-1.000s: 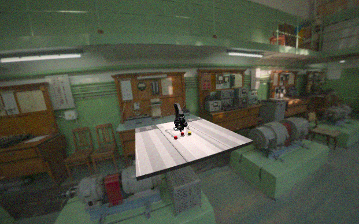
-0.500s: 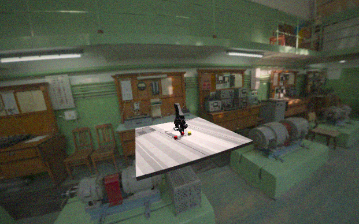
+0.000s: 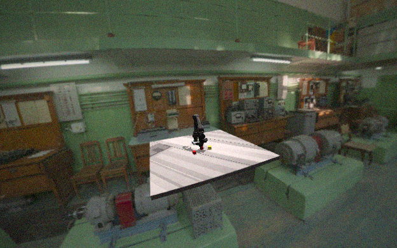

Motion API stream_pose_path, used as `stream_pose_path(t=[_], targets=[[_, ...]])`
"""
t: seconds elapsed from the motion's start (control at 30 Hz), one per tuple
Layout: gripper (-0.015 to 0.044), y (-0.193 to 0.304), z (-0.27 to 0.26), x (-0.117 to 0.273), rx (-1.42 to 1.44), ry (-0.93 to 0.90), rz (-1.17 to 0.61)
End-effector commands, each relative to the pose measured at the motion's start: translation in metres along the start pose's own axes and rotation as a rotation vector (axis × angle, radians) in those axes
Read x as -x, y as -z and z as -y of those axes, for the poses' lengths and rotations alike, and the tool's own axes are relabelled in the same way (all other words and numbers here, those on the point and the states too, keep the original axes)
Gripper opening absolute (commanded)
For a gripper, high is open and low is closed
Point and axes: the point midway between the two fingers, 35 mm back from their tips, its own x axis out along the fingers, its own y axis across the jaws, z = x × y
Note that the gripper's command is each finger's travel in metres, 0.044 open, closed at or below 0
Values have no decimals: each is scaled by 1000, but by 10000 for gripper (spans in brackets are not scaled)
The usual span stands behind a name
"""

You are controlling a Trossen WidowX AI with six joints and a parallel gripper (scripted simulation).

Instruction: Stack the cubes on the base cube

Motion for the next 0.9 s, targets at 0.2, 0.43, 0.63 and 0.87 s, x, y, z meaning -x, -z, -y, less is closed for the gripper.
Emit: stream_pose_path(t=[0.2,0.43,0.63,0.87], targets=[[105,-4,3,25,-4,0,3],[105,-5,5,47,-4,0,3],[105,-5,5,66,-4,0,3],[105,-3,3,88,-4,0,3]])
